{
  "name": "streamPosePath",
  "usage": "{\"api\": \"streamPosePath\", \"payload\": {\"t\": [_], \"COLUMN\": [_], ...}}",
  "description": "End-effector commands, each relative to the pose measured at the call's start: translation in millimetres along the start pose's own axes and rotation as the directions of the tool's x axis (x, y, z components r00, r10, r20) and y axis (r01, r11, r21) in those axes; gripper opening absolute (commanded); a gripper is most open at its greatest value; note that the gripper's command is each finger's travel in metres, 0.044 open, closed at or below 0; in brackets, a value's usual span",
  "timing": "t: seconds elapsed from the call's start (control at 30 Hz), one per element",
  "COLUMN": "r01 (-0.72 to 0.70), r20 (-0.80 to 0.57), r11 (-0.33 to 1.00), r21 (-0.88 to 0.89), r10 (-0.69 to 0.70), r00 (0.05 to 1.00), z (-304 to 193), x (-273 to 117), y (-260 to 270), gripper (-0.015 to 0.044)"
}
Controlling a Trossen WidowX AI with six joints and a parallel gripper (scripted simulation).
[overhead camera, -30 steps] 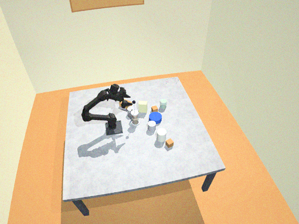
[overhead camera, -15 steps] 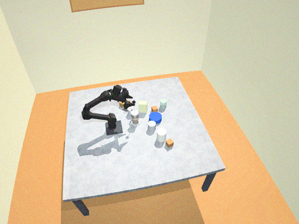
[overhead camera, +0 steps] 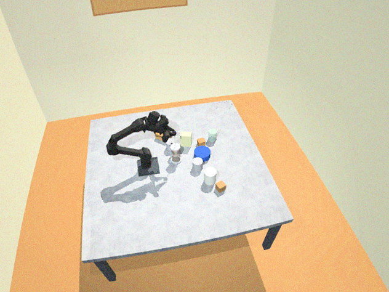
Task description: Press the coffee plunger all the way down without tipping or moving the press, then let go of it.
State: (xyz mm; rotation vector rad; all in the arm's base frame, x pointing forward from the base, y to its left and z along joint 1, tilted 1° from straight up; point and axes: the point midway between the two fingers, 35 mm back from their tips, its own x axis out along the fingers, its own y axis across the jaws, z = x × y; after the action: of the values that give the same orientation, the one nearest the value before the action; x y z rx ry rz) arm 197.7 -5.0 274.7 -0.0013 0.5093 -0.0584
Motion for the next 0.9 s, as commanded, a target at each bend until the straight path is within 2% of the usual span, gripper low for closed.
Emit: {"api": "streamPosePath", "payload": {"t": [0.0, 0.87], "r01": [-0.004, -0.004], "r20": [0.000, 0.000], "r11": [1.000, 1.000], "r21": [-0.006, -0.006], "r10": [0.004, 0.004], "r00": [1.000, 1.000], "z": [-0.1, -20.1], "x": [0.6, 12.3], "y": [0.6, 0.5], "gripper": [0.0115, 0.0115]}}
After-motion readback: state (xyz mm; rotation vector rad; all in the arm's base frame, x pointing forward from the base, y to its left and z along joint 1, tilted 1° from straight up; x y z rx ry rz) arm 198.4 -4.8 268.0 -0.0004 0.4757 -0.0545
